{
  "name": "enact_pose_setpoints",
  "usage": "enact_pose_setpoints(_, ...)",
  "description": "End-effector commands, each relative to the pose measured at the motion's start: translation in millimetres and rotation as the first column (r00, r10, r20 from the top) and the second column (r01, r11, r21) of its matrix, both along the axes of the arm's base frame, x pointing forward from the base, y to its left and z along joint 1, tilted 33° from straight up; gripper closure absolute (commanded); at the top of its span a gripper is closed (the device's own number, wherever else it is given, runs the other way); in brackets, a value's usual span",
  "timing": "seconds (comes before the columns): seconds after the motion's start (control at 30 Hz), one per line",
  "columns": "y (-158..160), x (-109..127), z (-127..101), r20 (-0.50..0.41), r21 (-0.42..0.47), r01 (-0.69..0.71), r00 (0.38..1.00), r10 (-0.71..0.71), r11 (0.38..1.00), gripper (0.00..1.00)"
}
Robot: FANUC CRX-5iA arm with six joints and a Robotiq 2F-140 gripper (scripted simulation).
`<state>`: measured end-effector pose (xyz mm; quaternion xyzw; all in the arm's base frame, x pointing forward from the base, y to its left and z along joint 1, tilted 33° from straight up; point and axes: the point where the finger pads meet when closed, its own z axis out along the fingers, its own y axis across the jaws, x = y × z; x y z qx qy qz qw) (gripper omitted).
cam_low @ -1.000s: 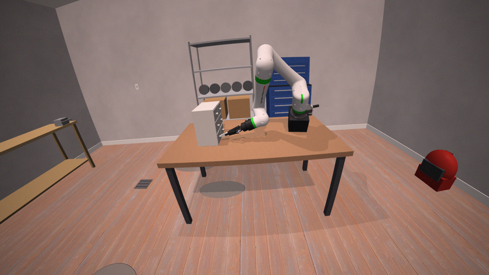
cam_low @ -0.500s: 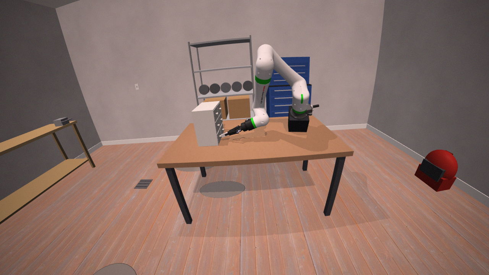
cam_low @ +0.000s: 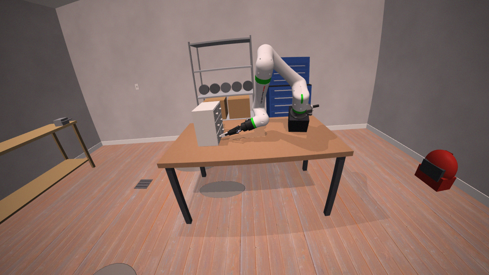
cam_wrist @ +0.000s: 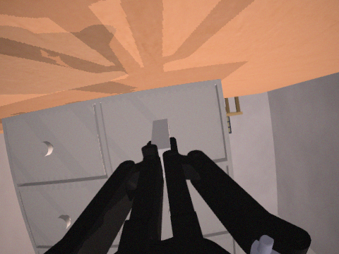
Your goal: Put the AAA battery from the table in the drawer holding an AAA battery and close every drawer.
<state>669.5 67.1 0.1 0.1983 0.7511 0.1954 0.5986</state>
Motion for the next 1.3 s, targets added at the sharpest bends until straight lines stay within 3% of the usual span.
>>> enact_pose_setpoints(0.0,0,0,0,0.0,0.0,0.0,1.0,0.0,1.0,1.0)
enact_pose_setpoints(0.37,1,-6,0,0.0,0.0,0.0,1.0,0.0,1.0,1.0)
enact_pose_setpoints(0.67,6,-45,-4,0.0,0.0,0.0,1.0,0.0,1.0,1.0)
enact_pose_setpoints(0.93,6,-50,-4,0.0,0.0,0.0,1.0,0.0,1.0,1.0)
enact_pose_setpoints(1.07,-1,-59,9,0.0,0.0,0.0,1.0,0.0,1.0,1.0)
enact_pose_setpoints(1.27,-23,-90,47,0.0,0.0,0.0,1.0,0.0,1.0,1.0)
